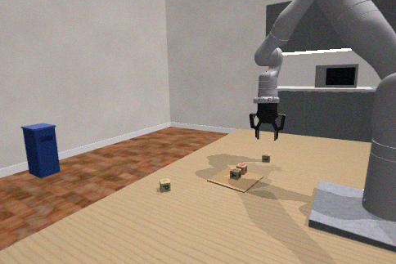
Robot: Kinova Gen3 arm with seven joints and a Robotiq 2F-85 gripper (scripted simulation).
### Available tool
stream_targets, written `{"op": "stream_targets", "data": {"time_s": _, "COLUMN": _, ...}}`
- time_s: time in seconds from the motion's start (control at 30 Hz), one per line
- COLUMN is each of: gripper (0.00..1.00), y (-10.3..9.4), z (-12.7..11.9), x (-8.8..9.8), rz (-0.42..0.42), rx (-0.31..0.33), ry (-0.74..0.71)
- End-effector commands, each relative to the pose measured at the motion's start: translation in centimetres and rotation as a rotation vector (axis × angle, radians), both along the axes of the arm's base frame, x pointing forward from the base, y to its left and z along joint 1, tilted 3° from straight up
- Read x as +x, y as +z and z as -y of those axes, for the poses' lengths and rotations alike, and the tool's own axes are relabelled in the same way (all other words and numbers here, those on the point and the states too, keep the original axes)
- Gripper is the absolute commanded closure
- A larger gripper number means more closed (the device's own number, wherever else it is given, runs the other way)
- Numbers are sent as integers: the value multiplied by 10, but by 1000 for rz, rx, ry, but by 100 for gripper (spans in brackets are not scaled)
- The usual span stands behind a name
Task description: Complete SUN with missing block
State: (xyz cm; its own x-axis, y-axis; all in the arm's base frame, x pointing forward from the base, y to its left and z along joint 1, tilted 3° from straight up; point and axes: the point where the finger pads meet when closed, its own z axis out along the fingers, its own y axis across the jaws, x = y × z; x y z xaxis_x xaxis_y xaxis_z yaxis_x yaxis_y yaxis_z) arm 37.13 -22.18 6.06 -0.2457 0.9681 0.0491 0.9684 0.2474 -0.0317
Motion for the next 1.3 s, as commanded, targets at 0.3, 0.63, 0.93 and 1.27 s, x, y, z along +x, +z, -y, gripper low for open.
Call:
{"op": "stream_targets", "data": {"time_s": 0.3, "gripper": 33, "y": -11, "z": 0, "x": -1, "rz": -1, "rx": 0, "ry": 0}}
{"op": "stream_targets", "data": {"time_s": 0.63, "gripper": 33, "y": -27, "z": -1, "x": -2, "rz": -1, "rx": 0, "ry": 0}}
{"op": "stream_targets", "data": {"time_s": 0.93, "gripper": 33, "y": -37, "z": -1, "x": -2, "rz": -1, "rx": 0, "ry": 0}}
{"op": "stream_targets", "data": {"time_s": 1.27, "gripper": 33, "y": -46, "z": -1, "x": -3, "rz": -1, "rx": 0, "ry": 0}}
